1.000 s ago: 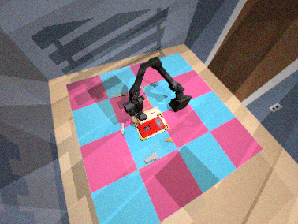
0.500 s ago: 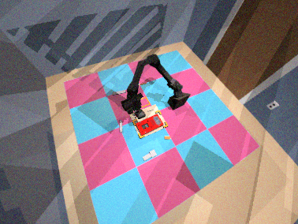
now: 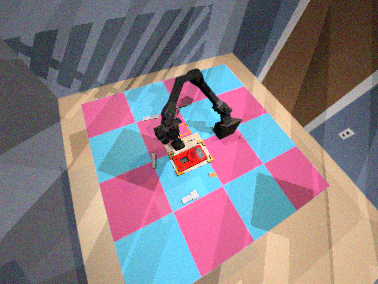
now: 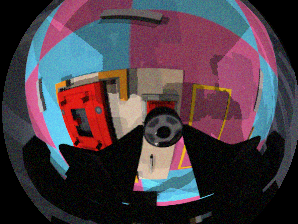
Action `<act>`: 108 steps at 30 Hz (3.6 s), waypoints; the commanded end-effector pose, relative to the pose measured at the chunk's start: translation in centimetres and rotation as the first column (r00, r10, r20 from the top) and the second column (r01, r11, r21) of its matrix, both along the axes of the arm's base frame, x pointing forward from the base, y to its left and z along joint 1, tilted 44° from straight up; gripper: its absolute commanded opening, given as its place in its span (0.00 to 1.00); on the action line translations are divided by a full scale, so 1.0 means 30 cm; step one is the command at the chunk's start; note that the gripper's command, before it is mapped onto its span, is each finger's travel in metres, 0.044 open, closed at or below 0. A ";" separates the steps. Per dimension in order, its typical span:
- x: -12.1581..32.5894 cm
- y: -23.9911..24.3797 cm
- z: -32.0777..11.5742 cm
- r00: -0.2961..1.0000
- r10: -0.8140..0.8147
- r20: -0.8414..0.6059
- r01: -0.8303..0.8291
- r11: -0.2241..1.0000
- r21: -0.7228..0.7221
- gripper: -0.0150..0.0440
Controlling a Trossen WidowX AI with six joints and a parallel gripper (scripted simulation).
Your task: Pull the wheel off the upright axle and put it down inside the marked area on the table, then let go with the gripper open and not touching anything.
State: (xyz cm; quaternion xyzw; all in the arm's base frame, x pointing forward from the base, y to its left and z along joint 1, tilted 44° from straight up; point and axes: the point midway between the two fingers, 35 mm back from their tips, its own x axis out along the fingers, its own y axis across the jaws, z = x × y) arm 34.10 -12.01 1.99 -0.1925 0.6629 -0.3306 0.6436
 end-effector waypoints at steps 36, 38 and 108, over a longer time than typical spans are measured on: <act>0.007 0.039 0.036 1.000 0.006 0.004 -0.006 1.000 -0.002 0.25; 0.007 0.040 0.038 1.000 0.006 0.004 -0.006 1.000 -0.002 0.25; -0.209 -0.060 0.320 1.000 0.008 0.000 -0.008 1.000 -0.006 0.25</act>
